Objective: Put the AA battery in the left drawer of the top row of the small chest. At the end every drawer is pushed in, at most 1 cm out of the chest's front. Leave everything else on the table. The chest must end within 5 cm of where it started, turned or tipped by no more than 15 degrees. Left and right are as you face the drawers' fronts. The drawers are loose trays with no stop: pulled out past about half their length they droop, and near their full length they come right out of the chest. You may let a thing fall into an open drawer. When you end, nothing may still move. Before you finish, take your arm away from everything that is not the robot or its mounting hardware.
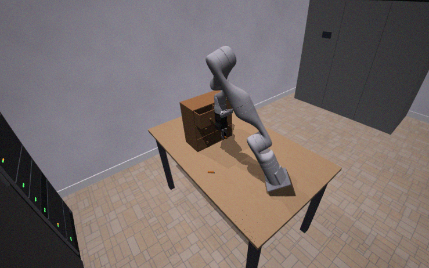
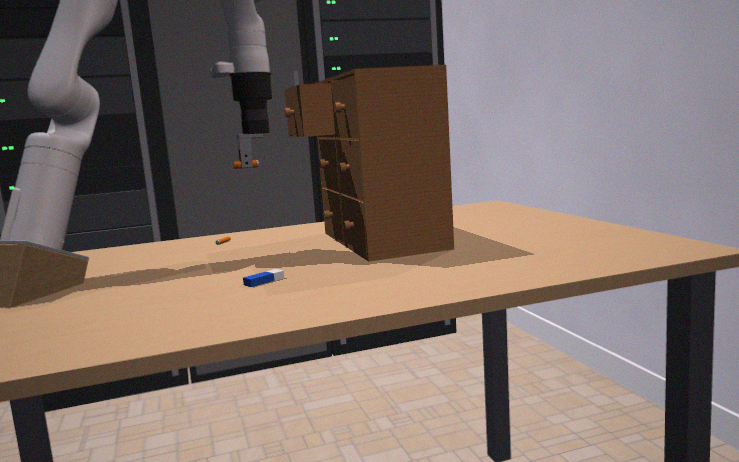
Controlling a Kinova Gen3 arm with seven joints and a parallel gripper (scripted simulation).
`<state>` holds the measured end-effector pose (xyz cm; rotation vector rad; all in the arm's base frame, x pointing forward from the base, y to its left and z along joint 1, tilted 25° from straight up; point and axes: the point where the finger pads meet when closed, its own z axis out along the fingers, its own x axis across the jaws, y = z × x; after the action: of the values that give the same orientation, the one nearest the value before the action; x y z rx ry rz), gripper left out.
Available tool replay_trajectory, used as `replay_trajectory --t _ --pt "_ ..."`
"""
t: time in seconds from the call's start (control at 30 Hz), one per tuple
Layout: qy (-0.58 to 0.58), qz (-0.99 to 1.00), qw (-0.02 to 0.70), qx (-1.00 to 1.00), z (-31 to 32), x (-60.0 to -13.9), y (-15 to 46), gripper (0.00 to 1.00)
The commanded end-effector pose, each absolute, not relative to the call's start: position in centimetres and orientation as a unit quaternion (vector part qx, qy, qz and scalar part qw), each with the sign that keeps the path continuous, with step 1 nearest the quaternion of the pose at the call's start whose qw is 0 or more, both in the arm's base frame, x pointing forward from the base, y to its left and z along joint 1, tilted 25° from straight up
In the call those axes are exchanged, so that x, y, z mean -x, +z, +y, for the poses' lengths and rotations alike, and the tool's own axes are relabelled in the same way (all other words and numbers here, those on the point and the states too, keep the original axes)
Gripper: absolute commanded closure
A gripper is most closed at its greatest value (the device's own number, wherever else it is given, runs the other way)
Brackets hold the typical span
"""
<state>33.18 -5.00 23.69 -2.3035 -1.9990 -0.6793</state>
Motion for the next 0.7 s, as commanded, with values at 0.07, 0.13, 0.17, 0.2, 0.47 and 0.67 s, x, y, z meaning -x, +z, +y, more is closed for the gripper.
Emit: replay_trajectory --t 0.07,0.13,0.17,0.2,0.47,0.67 --pt "-0.218 -0.637 0.002 0.740 -5.9 -32.6 25.9 0.69" --pt "-0.218 -0.637 0.002 0.740 -6.2 -32.3 26.8 0.69" --pt "-0.217 -0.637 0.002 0.740 -6.3 -32.1 27.3 0.69" --pt "-0.217 -0.636 0.002 0.740 -6.4 -32.0 27.8 0.69" --pt "-0.217 -0.636 0.002 0.741 -7.6 -30.7 31.5 0.69" --pt "-0.217 -0.636 0.003 0.741 -8.1 -30.0 33.2 0.69"
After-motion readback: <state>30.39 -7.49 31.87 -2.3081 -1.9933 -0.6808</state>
